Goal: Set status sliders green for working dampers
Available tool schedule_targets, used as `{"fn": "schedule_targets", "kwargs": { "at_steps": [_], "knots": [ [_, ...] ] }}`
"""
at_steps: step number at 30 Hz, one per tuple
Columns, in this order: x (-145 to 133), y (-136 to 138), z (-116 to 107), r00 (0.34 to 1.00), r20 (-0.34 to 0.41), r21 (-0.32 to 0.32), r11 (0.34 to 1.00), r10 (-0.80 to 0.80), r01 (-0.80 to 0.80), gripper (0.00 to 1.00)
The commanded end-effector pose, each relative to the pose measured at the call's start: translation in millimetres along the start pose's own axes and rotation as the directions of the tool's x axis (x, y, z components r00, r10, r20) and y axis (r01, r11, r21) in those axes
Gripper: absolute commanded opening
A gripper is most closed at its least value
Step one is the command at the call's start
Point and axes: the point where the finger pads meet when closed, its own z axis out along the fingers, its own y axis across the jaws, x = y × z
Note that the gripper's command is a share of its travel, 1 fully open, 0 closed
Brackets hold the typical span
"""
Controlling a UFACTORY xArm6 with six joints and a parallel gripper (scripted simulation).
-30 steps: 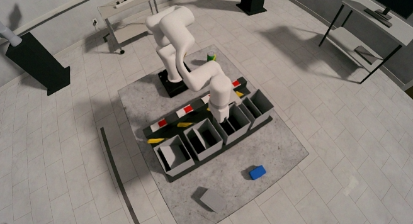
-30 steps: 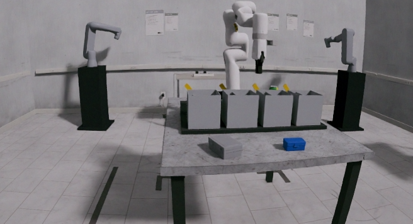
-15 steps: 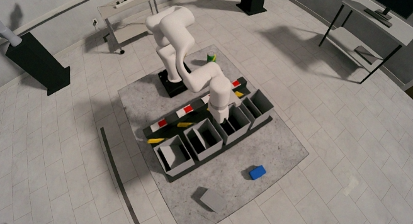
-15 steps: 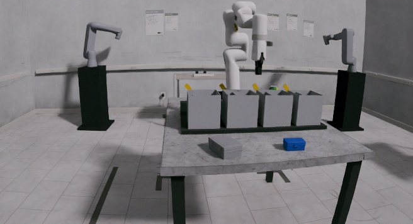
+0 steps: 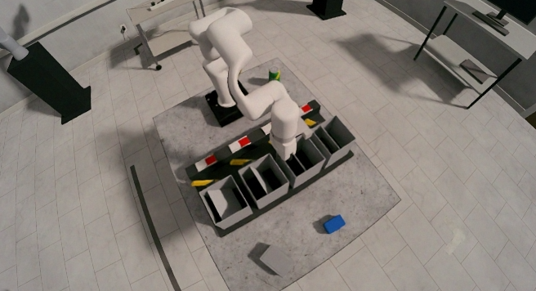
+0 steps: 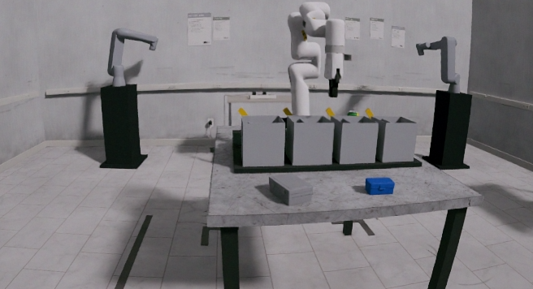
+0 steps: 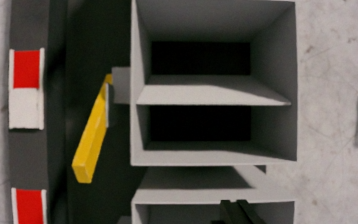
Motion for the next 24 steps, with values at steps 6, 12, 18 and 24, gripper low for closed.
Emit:
{"fn": "schedule_targets", "kwargs": {
  "at_steps": [6,12,18,24],
  "knots": [
    [0.1,-53.5,-1.6,1.0,0.0,-0.005,1.0,0.0,0.0,0.0],
    [0.1,-104.7,-2.7,1.0,0.0,-0.006,1.0,0.0,0.0,0.0],
    [0.1,-146.0,-2.5,1.0,0.0,-0.006,1.0,0.0,0.0,0.0],
    [0.1,-184.9,-2.0,1.0,0.0,-0.006,1.0,0.0,0.0,0.0]
  ]
}}
